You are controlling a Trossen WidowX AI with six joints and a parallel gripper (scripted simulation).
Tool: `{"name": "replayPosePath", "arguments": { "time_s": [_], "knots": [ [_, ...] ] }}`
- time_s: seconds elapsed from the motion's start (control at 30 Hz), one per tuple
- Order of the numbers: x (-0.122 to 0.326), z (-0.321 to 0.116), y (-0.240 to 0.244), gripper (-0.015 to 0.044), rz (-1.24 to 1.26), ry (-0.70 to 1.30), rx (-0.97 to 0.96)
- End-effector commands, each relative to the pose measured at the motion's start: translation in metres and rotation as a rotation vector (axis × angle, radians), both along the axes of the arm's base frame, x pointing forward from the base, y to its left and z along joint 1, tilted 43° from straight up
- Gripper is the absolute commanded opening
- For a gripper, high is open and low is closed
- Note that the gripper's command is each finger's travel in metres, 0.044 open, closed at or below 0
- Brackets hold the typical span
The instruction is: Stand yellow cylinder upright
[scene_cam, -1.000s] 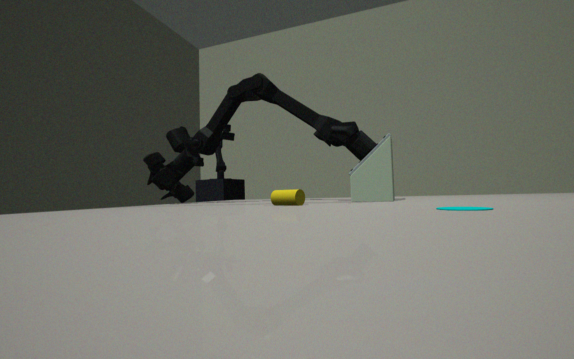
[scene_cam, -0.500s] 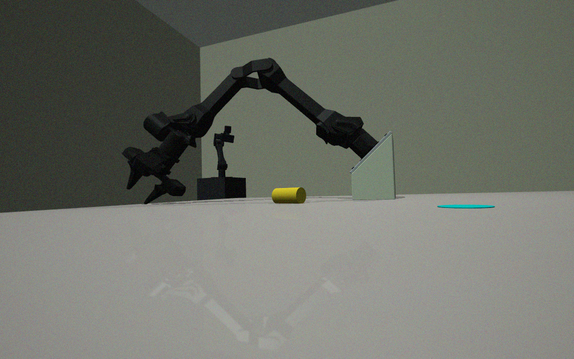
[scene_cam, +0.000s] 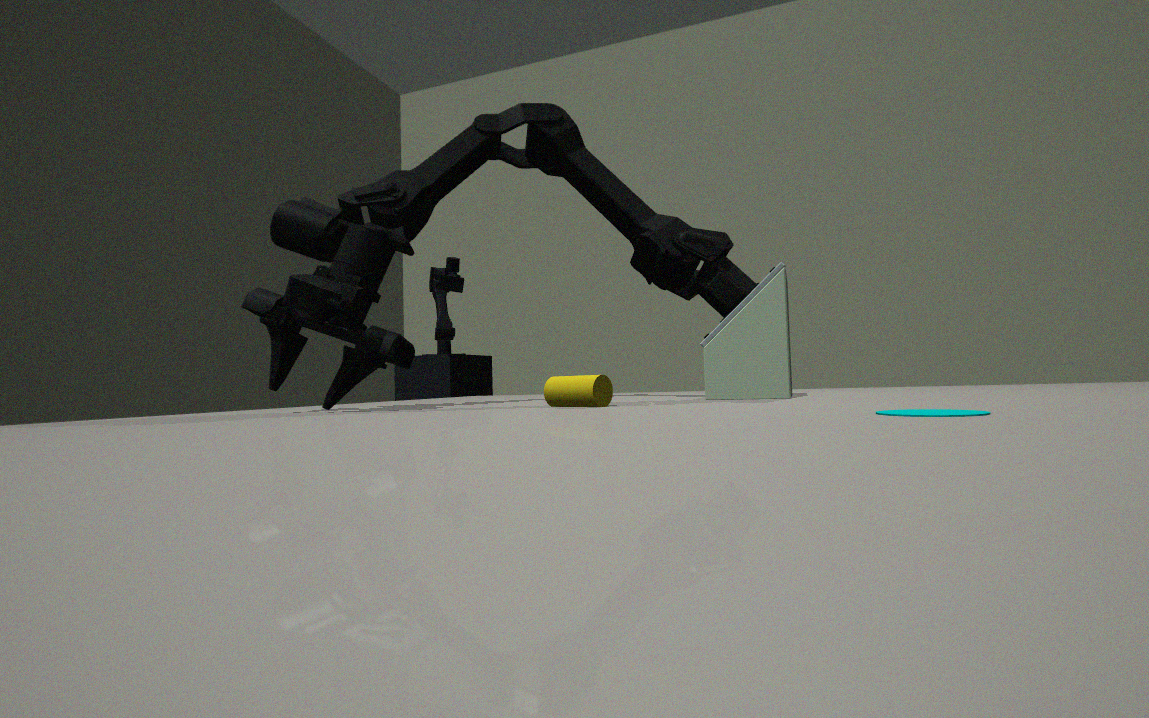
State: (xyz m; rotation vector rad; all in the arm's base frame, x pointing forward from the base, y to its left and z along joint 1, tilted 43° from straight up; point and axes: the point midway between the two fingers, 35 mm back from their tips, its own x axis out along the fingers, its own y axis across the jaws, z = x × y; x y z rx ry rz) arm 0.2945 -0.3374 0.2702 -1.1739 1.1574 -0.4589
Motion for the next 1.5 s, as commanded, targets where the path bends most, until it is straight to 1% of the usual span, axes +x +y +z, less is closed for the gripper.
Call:
{"name": "replayPosePath", "arguments": {
  "time_s": [0.0,0.17,0.37,0.57,0.8,1.17,1.33,1.47],
  "knots": [
    [0.006,-0.012,0.025,0.0309,0.017,0.029,0.046],
    [0.017,-0.043,0.071,0.0309,0.069,0.127,0.126],
    [0.018,-0.075,0.124,0.0309,0.128,0.260,0.193],
    [0.007,-0.101,0.174,0.0309,0.186,0.406,0.226],
    [-0.017,-0.123,0.223,0.0309,0.250,0.585,0.219],
    [-0.067,-0.141,0.276,0.0309,0.349,0.859,0.111],
    [-0.087,-0.142,0.289,0.0309,0.382,0.935,0.045],
    [-0.093,-0.142,0.292,0.0309,0.392,0.956,0.023]
  ]
}}
